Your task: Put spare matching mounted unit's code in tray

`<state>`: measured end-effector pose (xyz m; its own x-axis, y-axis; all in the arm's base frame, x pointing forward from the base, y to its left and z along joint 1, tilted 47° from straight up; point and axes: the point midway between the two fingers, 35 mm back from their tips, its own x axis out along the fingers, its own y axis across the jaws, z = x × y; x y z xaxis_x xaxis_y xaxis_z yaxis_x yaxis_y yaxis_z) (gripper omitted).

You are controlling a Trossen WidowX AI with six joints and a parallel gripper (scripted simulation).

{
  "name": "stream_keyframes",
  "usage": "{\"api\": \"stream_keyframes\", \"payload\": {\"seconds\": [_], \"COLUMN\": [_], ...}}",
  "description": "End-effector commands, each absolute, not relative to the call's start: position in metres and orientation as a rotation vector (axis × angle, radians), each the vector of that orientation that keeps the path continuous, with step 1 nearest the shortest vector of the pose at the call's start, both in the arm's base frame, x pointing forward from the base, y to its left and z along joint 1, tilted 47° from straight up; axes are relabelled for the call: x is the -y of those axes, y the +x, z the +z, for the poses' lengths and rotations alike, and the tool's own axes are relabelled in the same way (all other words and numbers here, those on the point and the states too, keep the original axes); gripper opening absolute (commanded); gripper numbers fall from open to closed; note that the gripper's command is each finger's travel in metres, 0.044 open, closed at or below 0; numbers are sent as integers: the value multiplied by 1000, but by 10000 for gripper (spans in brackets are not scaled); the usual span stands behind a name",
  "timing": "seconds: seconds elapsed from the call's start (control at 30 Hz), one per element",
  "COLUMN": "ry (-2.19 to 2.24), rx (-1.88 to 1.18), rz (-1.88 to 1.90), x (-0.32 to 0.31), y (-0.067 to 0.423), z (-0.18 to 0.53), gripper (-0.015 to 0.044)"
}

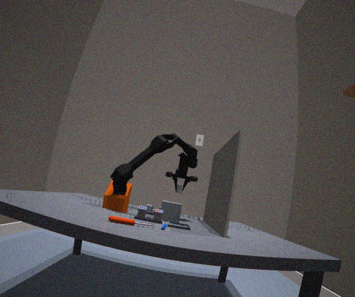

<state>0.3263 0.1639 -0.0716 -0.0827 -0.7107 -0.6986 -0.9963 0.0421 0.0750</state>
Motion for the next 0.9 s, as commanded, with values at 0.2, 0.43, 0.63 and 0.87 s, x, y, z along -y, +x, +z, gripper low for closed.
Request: {"api": "stream_keyframes", "payload": {"seconds": [0.2, 0.43, 0.63, 0.87], "ry": [-1699, -1700, -1704, -1710], "rx": [-1823, -1814, -1812, -1818], "rz": [792, 797, 795, 787], "x": [-118, -79, -44, -3], "y": [358, 370, 374, 371], "z": [-10, 31, 65, 105], "gripper": [0, 0, 0, 0]}}
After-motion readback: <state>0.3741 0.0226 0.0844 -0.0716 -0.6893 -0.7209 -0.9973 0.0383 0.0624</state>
